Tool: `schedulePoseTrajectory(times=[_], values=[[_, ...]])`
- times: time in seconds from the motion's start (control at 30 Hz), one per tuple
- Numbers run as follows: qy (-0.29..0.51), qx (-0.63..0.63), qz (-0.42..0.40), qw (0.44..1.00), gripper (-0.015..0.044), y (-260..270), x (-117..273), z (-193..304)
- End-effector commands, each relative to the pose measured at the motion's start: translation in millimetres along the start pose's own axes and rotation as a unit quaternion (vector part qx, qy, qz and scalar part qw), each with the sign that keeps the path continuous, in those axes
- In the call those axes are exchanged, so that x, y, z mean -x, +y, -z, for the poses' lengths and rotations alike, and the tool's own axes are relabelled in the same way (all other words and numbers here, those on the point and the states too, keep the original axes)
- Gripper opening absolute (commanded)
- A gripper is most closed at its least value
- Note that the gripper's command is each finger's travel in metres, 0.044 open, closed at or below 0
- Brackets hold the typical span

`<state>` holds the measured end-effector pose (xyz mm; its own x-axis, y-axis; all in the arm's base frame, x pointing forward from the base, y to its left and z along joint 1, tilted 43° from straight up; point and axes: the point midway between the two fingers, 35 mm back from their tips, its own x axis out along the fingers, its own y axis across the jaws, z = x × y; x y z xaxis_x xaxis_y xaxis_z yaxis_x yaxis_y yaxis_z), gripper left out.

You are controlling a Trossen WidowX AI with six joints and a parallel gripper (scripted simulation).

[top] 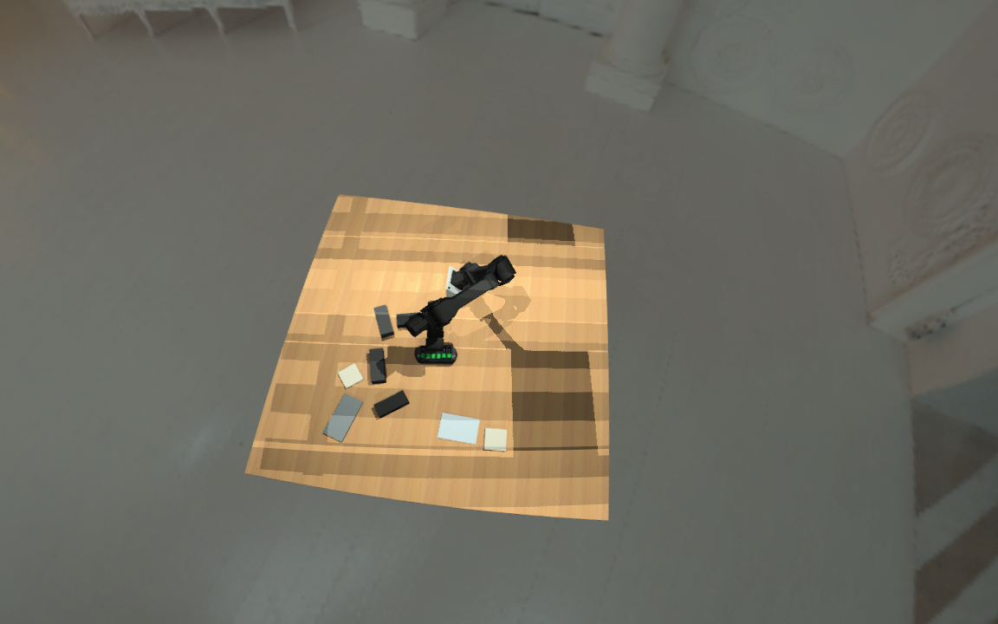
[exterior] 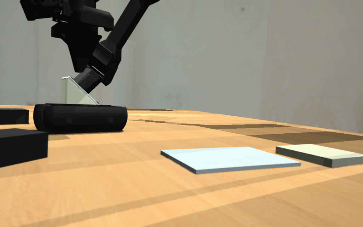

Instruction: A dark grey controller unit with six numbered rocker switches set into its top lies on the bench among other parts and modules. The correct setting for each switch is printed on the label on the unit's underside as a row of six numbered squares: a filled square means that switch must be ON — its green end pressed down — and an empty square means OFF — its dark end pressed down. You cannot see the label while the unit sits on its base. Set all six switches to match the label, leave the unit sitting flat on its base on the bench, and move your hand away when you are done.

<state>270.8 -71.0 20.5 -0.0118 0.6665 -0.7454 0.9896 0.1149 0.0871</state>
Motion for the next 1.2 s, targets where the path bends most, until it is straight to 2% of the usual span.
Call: schedulePoseTrajectory(times=[0.0,0.37,0.4,0.47,1.0,1.03,1.17], values=[[0.000,0.000,0.000,1.000,0.0131,0.0,0.0,0.0],[0.000,0.000,0.000,1.000,0.0420,0.0,0.0,0.0],[0.000,0.000,0.000,1.000,0.0440,0.0,0.0,0.0],[0.000,0.000,0.000,1.000,0.0440,0.0,0.0,0.0],[0.007,0.002,0.095,0.995,0.0020,75.4,-26.2,28.1],[0.006,0.003,0.102,0.995,0.0000,80.0,-29.1,31.0],[0.005,0.003,0.128,0.992,0.0000,97.2,-42.0,43.5]])
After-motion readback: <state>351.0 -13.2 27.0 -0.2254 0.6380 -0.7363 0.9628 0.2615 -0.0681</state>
